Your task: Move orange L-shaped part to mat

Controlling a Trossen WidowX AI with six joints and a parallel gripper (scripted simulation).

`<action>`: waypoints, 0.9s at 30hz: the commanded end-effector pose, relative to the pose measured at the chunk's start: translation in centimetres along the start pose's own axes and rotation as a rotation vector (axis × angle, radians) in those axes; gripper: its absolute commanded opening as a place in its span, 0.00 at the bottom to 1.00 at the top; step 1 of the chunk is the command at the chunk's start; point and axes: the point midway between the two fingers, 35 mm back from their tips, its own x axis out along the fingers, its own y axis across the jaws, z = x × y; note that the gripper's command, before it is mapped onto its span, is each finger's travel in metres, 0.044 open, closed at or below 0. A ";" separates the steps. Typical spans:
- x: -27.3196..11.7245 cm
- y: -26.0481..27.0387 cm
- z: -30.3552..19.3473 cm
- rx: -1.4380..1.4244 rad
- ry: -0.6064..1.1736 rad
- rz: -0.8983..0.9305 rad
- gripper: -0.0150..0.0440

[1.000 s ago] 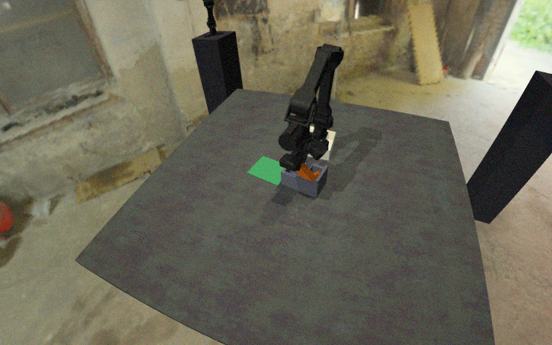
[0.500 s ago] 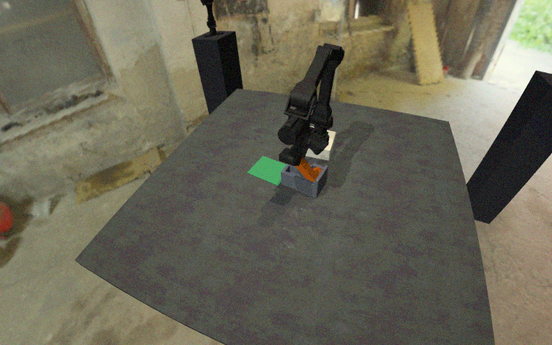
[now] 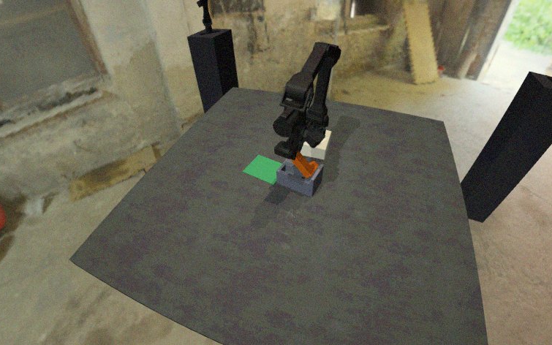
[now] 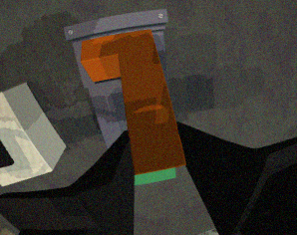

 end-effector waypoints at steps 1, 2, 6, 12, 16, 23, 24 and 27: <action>-0.9 -0.1 0.1 -0.004 -0.007 -0.006 0.25; -1.0 -0.1 0.1 -0.004 -0.007 -0.006 0.25; -1.6 -0.1 0.1 -0.004 -0.007 -0.006 0.25; -1.8 -0.1 0.1 -0.004 -0.007 -0.006 0.25; -2.0 -0.1 0.0 -0.004 -0.007 -0.006 0.25; -1.8 0.0 -2.0 -0.004 -0.005 -0.006 0.25; -1.8 0.1 -2.4 -0.004 -0.004 -0.006 0.25; -1.7 0.1 -3.5 -0.004 -0.003 -0.006 0.25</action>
